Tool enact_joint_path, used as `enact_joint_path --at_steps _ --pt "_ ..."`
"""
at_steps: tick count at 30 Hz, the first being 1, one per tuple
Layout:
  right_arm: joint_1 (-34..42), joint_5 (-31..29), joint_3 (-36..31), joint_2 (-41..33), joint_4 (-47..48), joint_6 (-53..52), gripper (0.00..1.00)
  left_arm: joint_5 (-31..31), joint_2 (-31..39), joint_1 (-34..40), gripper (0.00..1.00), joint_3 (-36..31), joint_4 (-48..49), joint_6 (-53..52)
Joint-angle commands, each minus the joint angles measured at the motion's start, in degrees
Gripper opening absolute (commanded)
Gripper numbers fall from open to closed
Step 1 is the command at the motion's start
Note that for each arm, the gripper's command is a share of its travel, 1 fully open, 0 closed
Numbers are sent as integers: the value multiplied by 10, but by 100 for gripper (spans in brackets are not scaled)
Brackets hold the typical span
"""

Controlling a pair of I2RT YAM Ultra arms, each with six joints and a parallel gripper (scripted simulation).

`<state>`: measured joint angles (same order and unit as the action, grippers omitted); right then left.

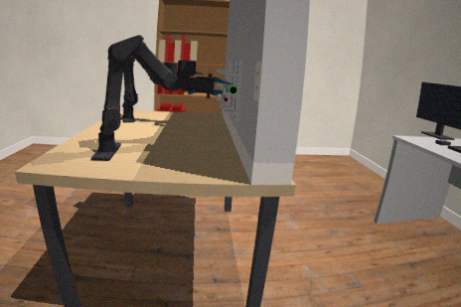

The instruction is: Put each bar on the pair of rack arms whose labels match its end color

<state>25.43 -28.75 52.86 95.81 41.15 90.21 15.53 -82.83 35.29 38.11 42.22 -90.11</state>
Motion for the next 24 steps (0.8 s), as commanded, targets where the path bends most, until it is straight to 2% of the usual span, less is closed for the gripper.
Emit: enact_joint_path --at_steps 1,24 --pt "-3 1 -1 0 18 -2 0 4 1 3 100 9 15 1" --pt "-3 1 -5 0 23 -3 1 4 1 3 100 9 15 1"
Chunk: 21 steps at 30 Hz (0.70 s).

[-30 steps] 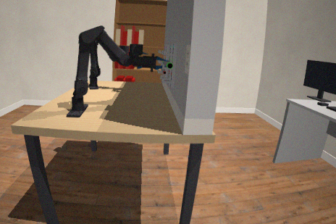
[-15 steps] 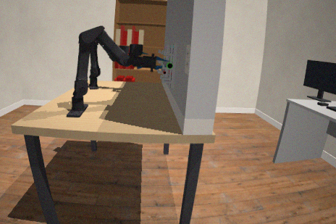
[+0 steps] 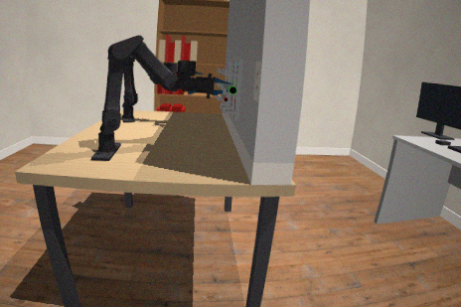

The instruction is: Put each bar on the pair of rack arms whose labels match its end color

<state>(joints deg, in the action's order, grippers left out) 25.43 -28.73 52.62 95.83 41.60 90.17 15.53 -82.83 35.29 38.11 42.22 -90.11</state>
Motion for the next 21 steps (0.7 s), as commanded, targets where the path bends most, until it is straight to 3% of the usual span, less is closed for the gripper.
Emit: enact_joint_path --at_steps 1,21 --pt "-3 1 -2 0 19 -3 4 4 1 3 100 9 15 1" --pt "-3 1 -4 0 21 -3 44 4 1 3 100 9 15 1"
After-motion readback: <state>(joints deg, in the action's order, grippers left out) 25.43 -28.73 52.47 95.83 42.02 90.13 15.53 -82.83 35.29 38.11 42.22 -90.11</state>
